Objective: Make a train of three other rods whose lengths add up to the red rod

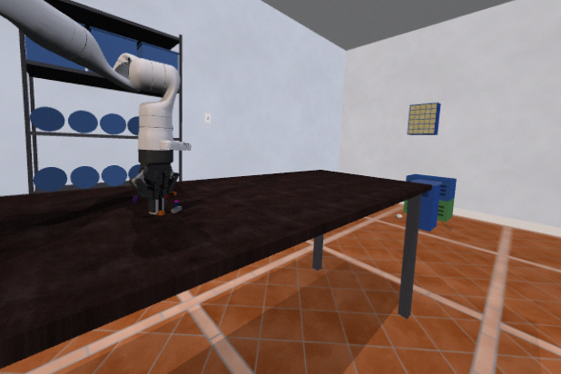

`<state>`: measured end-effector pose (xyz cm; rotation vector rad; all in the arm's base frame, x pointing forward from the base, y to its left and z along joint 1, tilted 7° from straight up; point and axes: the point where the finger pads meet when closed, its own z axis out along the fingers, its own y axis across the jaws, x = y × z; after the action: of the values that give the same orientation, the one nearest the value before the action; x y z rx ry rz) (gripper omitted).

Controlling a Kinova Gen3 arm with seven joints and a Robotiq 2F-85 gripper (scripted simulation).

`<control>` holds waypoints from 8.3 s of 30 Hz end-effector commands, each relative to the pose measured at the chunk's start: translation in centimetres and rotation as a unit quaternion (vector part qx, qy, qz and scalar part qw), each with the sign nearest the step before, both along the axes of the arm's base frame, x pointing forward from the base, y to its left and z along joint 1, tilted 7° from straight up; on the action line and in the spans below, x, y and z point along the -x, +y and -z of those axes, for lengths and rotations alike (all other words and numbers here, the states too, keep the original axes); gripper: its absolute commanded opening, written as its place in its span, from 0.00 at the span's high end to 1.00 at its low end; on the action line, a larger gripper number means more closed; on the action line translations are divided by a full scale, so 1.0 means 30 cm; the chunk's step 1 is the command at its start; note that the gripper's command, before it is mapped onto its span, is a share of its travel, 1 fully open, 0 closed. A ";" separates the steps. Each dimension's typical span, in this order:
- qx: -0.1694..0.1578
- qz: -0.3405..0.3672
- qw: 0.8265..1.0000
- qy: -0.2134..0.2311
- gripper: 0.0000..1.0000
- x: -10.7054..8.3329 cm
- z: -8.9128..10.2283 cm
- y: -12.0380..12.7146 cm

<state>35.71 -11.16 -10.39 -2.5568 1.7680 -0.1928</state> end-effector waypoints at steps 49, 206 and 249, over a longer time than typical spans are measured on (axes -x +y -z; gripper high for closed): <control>0.002 0.005 1.000 -0.002 0.95 0.036 -0.328 0.007; -0.044 0.377 0.925 -0.019 0.95 -0.290 -0.056 0.276; -0.044 0.377 0.925 -0.019 0.95 -0.290 -0.056 0.276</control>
<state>44.10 -2.77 -8.63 -1.6668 2.5758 -0.1556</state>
